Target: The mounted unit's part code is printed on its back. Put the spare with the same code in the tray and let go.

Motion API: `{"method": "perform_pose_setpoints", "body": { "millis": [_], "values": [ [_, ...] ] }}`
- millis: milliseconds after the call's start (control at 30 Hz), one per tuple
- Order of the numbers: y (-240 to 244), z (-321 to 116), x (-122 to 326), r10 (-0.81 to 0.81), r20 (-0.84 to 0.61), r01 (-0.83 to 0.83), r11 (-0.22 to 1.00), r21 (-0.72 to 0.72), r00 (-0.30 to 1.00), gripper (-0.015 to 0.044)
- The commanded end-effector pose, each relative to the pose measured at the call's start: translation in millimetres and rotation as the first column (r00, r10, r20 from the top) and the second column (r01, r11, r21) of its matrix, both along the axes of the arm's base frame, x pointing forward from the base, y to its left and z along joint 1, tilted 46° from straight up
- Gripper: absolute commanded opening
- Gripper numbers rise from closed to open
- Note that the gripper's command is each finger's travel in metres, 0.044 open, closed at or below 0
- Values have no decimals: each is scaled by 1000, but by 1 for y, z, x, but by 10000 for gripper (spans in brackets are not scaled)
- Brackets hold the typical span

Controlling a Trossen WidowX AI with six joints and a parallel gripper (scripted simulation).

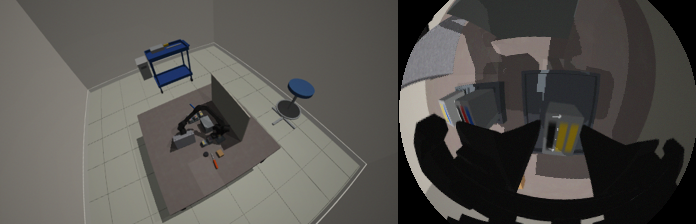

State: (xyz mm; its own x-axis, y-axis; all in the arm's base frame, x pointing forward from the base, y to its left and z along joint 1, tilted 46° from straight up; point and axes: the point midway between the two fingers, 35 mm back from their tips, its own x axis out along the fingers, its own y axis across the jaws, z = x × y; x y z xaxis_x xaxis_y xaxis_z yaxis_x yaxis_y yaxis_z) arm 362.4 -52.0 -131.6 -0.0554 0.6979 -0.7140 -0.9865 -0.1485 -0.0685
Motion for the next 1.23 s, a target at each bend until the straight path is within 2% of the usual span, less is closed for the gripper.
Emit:
{"method": "perform_pose_setpoints", "body": {
  "millis": [0,133,200,367,433,1200],
  "values": [
    [-1,0,0,0,0,0,1000,0,1000,341],
    [-1,0,0,0,0,0,1000,0,1000,440],
    [-9,8,2,-1,0,1,1000,-1,1000,440],
    [-68,67,6,-6,-2,6,1000,1,1000,440],
    [-76,76,5,-6,-2,6,1000,2,1000,440],
    [-75,72,6,-25,6,25,1000,1,1000,440]
  ]
}}
